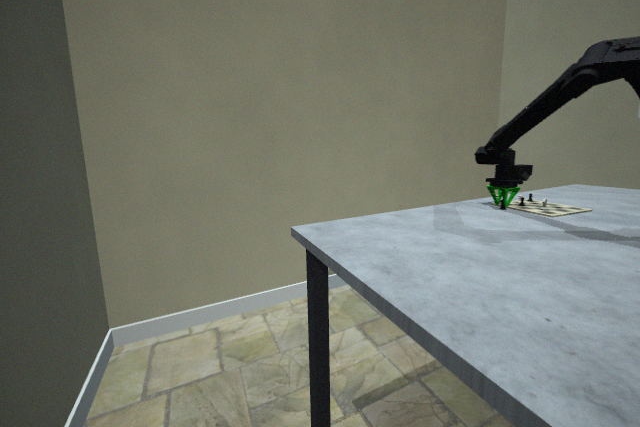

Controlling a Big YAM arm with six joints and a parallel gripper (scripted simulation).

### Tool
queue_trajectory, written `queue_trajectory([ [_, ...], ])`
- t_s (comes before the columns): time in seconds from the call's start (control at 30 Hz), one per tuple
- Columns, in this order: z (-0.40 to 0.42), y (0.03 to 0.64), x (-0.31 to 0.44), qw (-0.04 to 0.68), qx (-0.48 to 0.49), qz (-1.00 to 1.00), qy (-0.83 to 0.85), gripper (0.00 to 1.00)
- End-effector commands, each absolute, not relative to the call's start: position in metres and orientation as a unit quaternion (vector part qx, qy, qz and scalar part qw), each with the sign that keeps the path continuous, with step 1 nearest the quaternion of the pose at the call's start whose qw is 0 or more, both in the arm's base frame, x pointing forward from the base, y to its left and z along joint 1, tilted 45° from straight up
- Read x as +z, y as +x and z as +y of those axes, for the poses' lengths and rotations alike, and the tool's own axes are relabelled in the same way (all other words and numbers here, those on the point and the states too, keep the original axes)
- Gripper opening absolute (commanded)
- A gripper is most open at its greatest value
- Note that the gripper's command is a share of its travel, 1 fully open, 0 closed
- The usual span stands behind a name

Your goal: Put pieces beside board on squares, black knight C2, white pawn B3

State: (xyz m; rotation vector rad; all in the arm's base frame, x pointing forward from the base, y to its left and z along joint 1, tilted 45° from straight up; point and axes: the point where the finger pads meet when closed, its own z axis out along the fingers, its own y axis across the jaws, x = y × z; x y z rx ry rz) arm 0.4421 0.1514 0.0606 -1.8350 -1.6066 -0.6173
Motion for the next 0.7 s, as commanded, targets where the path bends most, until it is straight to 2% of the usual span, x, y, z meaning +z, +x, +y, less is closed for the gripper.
queue_trajectory([
  [0.0, 0.1497, 0.4501, 0.0636, 0.302, -0.241, -0.607, -0.694, 0.37],
  [0.47, 0.1497, 0.4501, 0.0636, 0.302, -0.241, -0.607, -0.694, 0.37],
  [0.5, 0.1497, 0.4501, 0.0636, 0.302, -0.241, -0.607, -0.694, 0.00],
  [0.67, 0.1497, 0.4501, 0.0636, 0.302, -0.241, -0.607, -0.694, 0.00],
])
